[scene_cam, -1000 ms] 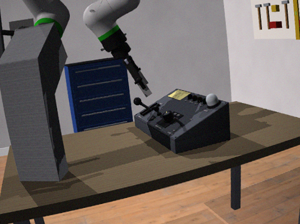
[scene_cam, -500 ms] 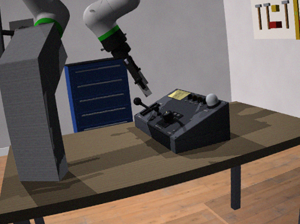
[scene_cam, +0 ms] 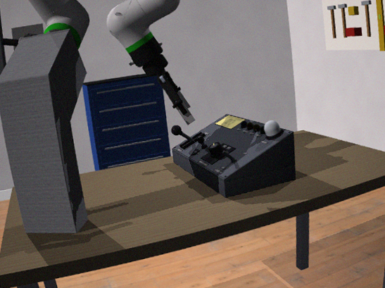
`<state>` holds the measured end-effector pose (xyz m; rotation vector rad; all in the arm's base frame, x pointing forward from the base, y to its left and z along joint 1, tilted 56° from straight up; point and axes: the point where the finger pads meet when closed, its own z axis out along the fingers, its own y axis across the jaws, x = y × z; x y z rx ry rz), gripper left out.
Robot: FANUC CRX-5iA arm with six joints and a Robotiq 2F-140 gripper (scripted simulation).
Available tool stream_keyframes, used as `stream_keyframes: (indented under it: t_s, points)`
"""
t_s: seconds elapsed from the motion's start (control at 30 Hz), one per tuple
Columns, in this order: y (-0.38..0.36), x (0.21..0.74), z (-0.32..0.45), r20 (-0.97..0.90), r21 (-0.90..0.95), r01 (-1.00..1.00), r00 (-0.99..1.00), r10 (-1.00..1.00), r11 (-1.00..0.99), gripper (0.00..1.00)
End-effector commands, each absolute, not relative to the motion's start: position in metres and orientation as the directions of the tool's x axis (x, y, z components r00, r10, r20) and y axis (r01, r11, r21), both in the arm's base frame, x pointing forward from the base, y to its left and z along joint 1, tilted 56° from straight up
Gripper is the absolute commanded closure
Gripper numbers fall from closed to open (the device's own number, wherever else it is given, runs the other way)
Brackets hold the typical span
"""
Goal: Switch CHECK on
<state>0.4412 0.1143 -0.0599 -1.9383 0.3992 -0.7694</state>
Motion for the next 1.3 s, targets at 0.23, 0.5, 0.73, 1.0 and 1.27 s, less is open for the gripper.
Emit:
stream_keyframes:
  t_s: [0.23, 0.5, 0.73, 1.0, 1.27]
  points:
    - [0.114, 0.441, -0.060, 0.344, -0.881, 0.047, 0.746, -0.570, -0.471, 0.00]
    - [0.114, 0.441, -0.060, 0.344, -0.881, 0.047, 0.746, -0.570, -0.471, 0.00]
    - [0.113, 0.440, -0.059, 0.344, -0.881, 0.047, 0.746, -0.570, -0.471, 0.00]
    - [0.107, 0.435, -0.056, 0.344, -0.881, 0.047, 0.746, -0.570, -0.471, 0.00]
    - [0.095, 0.426, -0.050, 0.344, -0.881, 0.047, 0.746, -0.570, -0.471, 0.00]
